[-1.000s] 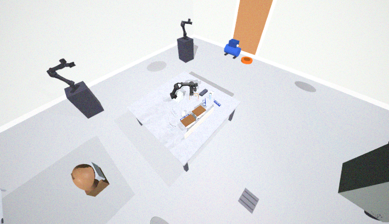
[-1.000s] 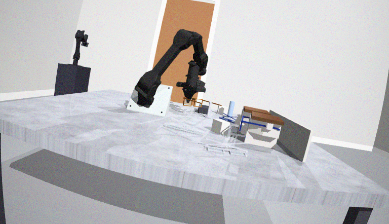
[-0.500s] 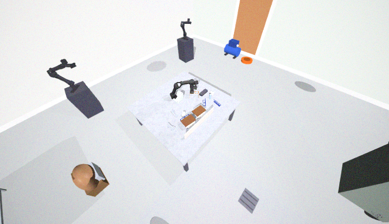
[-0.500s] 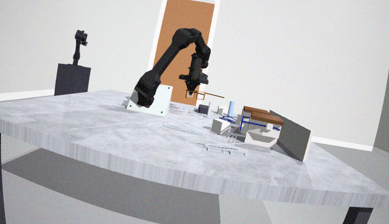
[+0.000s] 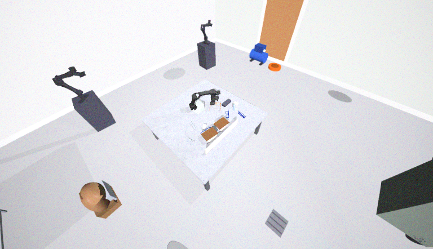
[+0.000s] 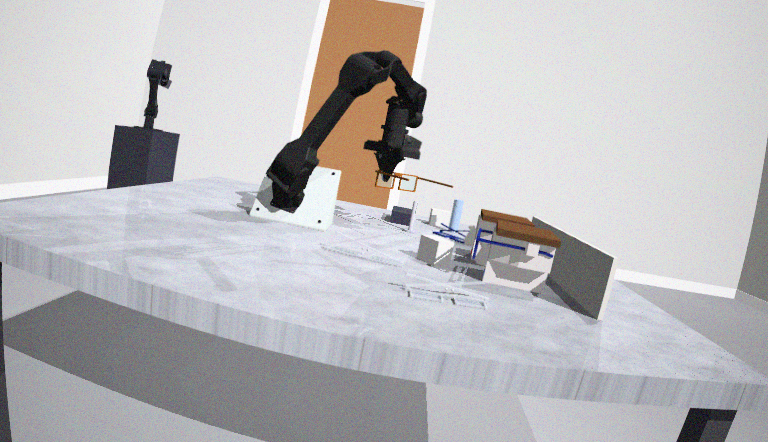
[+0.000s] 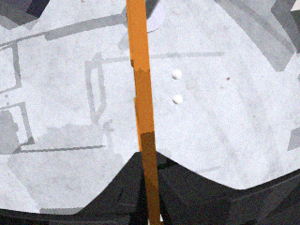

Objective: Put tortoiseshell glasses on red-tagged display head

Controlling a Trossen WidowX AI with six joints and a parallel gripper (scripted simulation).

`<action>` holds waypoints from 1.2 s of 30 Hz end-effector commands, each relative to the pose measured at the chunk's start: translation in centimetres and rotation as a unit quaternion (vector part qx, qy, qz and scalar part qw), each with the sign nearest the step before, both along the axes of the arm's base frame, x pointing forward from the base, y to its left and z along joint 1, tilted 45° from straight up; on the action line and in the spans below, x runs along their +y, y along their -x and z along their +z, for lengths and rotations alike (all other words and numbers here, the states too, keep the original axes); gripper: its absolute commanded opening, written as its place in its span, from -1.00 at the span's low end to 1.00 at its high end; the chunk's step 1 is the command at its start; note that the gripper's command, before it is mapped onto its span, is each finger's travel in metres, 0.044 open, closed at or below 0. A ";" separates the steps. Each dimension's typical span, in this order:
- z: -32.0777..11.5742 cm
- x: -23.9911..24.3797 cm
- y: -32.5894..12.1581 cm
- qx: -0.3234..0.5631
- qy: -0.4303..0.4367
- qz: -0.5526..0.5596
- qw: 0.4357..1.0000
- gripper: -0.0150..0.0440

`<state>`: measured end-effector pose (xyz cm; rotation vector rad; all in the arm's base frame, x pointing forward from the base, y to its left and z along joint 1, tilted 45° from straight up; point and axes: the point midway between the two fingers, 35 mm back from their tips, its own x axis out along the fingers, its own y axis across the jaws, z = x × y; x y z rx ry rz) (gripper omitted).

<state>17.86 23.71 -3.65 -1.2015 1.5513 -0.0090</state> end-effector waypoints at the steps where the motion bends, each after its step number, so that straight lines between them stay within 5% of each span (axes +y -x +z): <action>1: 1.8 -1.3 -1.4 -0.024 -0.006 -0.024 0.999 -0.49; 20: 9.7 -9.8 -5.9 -0.139 -0.019 -0.144 0.980 -0.49; 36: 9.3 -10.7 -6.2 -0.143 -0.020 -0.148 0.978 -0.49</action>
